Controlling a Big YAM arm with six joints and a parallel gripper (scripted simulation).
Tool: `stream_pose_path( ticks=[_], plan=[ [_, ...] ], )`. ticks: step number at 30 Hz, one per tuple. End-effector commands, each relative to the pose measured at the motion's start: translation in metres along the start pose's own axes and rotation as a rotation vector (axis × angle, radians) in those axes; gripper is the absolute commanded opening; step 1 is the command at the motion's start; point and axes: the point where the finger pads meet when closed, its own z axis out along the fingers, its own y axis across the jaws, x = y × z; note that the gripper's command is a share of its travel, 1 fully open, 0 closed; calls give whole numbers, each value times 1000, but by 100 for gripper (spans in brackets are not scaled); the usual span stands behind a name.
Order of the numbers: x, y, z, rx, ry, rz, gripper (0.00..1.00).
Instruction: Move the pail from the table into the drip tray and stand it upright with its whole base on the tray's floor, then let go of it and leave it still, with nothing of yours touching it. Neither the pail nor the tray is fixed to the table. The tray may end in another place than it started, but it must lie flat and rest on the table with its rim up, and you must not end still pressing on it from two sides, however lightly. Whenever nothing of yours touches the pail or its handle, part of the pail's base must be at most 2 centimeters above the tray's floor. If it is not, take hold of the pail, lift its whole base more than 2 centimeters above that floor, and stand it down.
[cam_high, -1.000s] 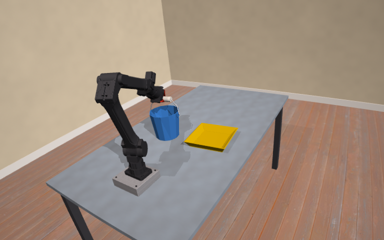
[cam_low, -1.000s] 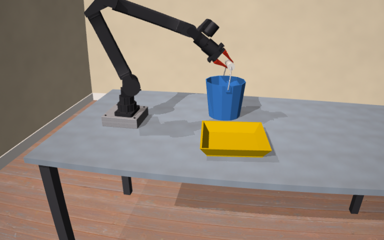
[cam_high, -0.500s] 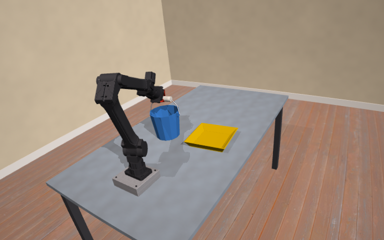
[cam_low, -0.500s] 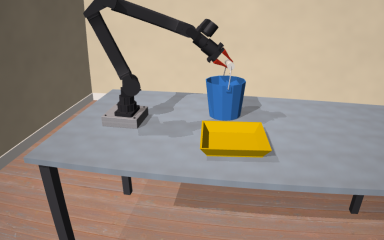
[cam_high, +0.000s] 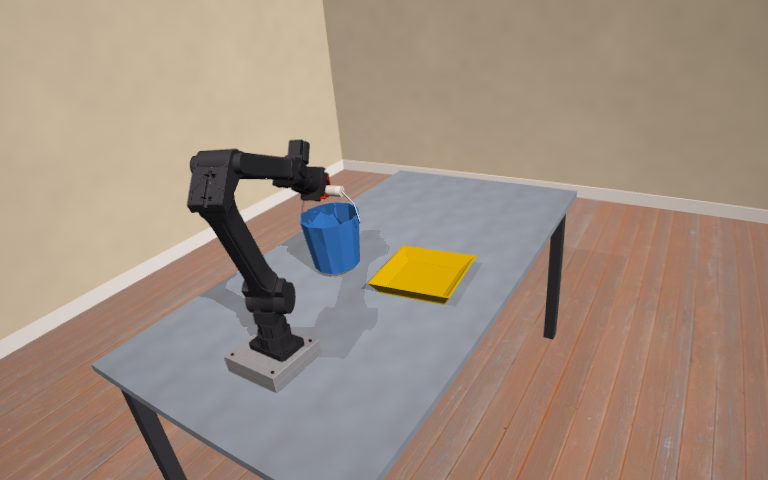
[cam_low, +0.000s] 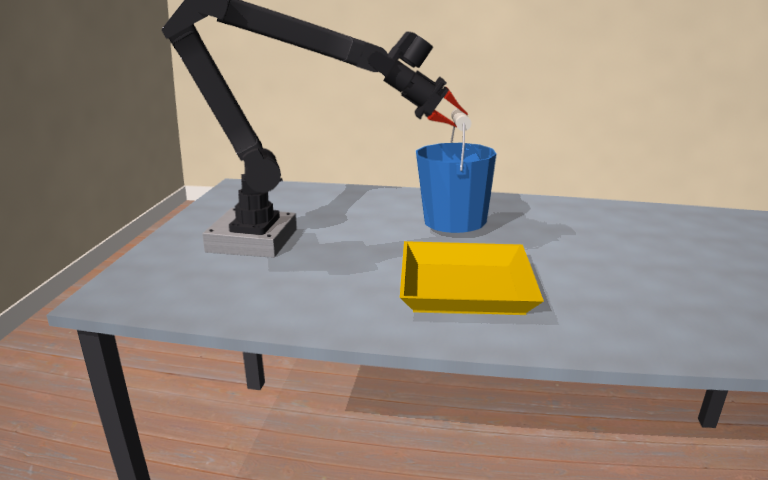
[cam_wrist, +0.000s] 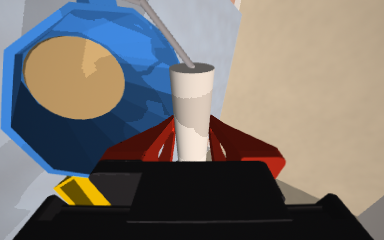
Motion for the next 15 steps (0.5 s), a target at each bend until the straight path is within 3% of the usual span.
stream_pose_path(
  ticks=[1, 15],
  plan=[
    [-10, -74, -35, 192, -33, 24, 23],
    [-12, -88, -46, 245, -38, 26, 23]
  ],
)
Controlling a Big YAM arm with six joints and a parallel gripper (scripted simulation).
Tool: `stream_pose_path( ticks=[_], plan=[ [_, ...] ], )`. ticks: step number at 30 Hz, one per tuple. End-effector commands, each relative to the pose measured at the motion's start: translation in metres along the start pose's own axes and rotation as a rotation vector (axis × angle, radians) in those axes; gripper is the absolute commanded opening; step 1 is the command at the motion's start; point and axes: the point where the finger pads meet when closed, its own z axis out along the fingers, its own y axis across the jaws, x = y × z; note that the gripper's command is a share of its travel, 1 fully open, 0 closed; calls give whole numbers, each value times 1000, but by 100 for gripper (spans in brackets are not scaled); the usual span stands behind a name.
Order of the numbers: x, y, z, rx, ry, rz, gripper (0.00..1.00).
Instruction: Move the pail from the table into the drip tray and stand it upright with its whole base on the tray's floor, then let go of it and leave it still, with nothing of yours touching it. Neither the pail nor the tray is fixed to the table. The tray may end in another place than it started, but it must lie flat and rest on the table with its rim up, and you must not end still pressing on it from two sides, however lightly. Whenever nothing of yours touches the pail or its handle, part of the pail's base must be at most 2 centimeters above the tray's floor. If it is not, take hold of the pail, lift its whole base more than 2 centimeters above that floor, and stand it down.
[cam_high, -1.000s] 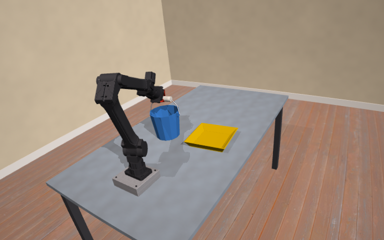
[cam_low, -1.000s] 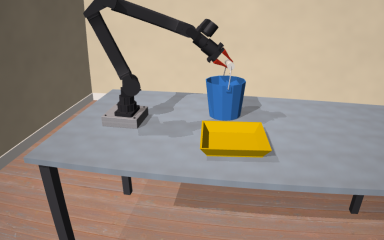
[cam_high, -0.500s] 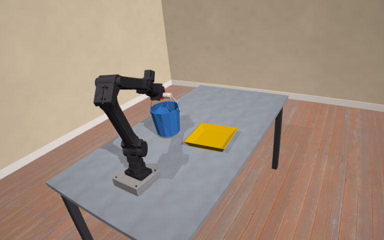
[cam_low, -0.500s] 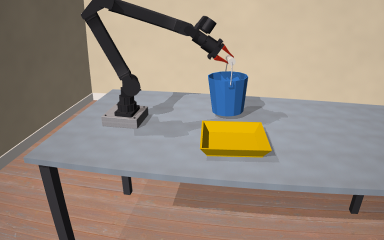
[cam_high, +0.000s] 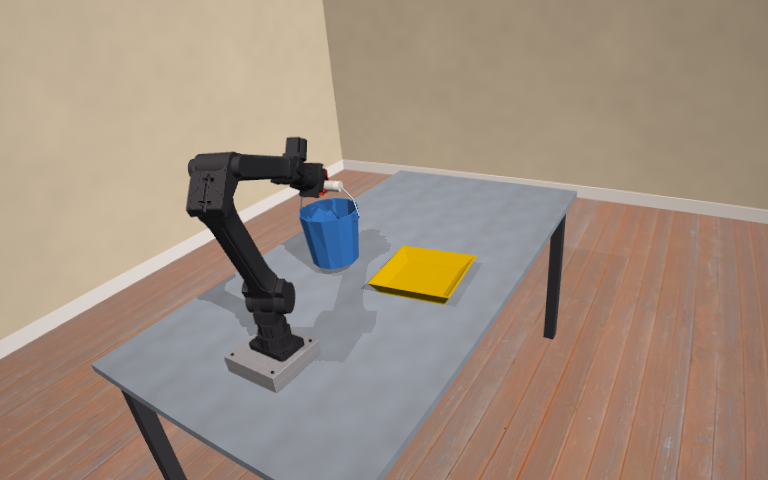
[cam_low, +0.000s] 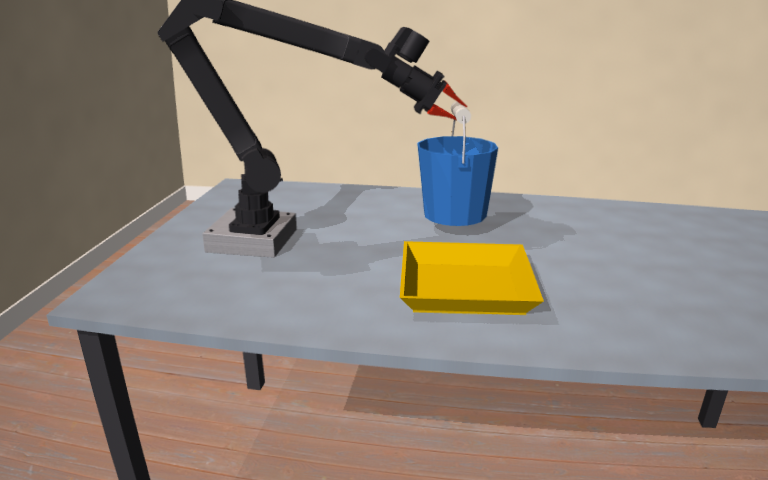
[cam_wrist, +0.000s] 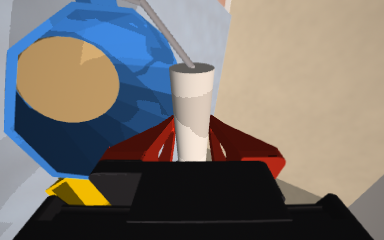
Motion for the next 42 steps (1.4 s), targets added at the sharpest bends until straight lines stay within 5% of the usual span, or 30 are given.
stream_pose_path(
  ticks=[1, 24, 42],
  plan=[
    [-10, -77, -33, 200, -33, 28, 23],
    [-10, -97, -49, 276, -35, 31, 23],
    [-11, -97, -48, 276, -35, 32, 23]
  ],
)
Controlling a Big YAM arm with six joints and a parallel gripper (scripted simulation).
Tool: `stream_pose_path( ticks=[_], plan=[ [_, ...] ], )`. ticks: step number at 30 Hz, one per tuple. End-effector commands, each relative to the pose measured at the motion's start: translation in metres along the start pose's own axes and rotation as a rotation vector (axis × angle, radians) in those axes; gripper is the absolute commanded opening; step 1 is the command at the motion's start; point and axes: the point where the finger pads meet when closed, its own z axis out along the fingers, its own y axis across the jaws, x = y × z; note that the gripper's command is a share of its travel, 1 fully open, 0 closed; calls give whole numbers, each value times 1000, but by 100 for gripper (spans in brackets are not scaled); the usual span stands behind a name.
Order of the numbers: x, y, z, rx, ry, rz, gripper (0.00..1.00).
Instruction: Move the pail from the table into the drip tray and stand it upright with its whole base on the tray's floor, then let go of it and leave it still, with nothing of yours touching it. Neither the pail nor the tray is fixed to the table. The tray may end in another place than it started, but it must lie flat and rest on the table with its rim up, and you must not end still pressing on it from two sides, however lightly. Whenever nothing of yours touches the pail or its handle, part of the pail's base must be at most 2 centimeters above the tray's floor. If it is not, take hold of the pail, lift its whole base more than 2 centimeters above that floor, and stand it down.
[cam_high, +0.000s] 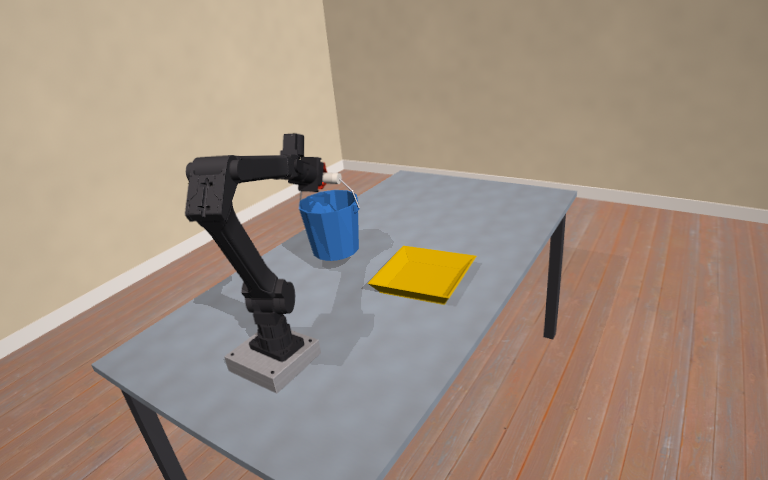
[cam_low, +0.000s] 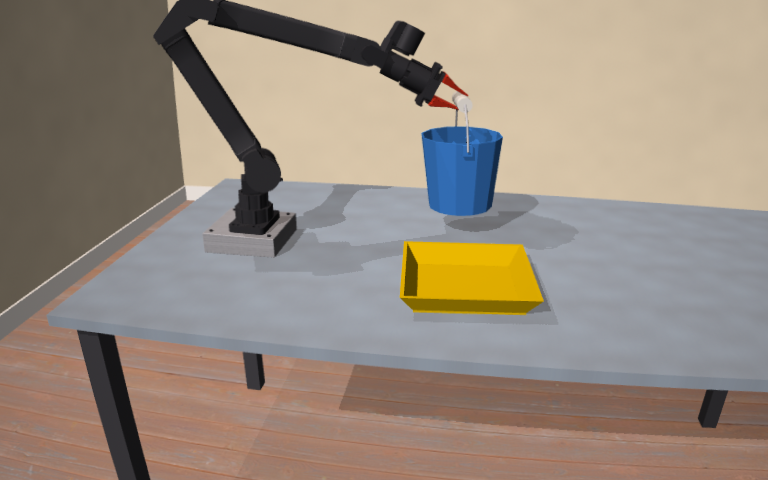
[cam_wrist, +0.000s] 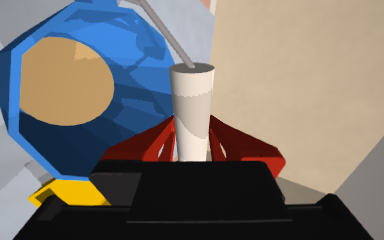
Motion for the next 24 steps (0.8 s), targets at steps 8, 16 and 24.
stream_pose_path(
  ticks=[8, 16, 24],
  plan=[
    [-9, -78, -31, 195, -31, 35, 23],
    [-9, -78, -30, 195, -31, 35, 23],
    [9, -80, -27, 197, -14, 36, 23]
  ],
)
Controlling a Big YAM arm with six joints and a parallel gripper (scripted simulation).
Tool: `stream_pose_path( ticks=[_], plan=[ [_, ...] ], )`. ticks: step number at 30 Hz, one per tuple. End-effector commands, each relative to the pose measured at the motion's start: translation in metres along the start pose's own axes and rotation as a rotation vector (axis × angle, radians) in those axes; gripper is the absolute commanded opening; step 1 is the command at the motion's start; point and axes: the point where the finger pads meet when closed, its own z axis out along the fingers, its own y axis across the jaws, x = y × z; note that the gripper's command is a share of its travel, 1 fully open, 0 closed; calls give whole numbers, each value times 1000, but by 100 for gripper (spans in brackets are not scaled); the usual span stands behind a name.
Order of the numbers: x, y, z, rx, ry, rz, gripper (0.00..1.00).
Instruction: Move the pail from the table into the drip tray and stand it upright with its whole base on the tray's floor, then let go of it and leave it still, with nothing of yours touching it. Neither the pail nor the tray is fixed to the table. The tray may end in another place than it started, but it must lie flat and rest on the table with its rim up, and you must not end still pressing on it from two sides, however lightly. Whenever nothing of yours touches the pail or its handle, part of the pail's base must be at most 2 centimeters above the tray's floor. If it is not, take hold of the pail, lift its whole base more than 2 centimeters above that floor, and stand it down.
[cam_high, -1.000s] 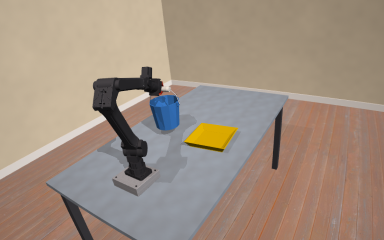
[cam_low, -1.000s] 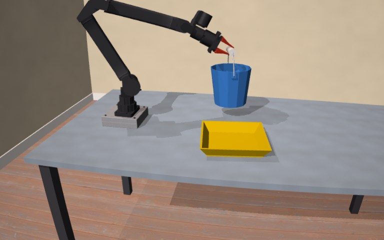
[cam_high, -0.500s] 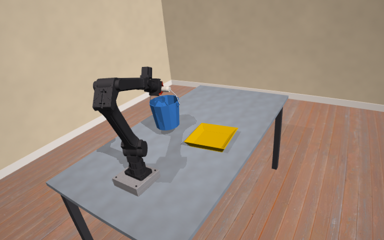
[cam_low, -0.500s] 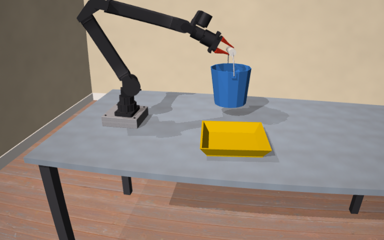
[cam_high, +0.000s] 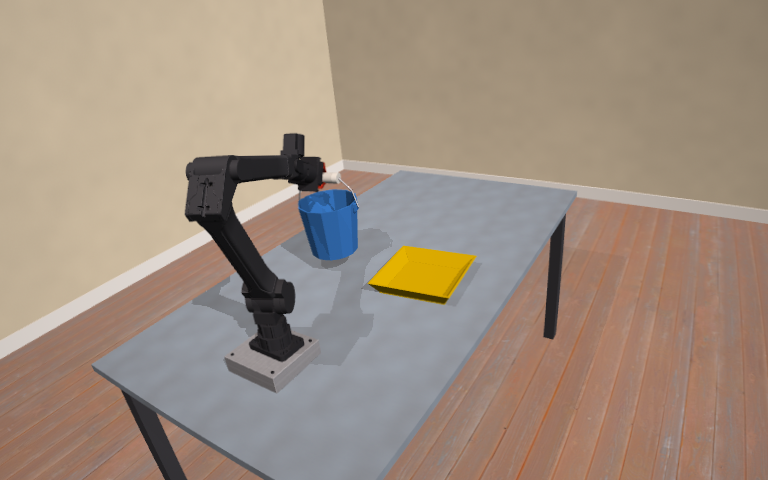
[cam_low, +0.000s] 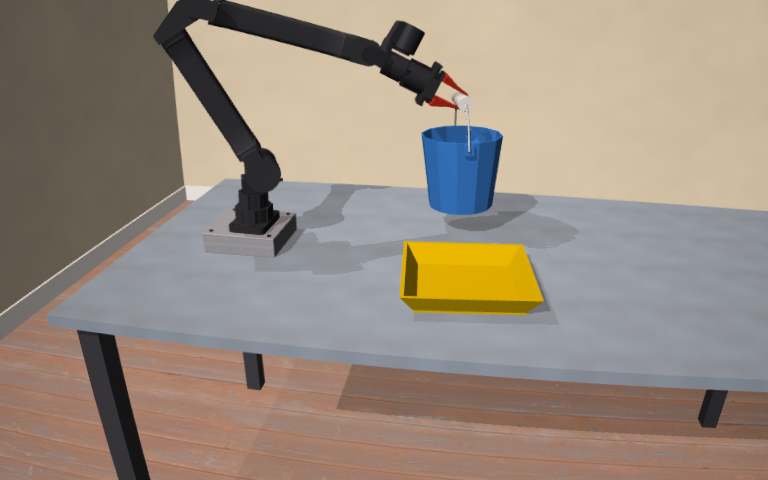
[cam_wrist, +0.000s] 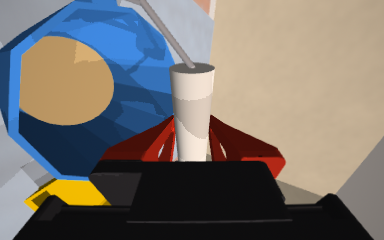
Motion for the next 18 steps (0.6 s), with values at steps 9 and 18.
stream_pose_path(
  ticks=[9, 18],
  plan=[
    [28, -80, -25, 195, 31, 47, 23],
    [49, -81, -22, 198, 59, 53, 23]
  ],
)
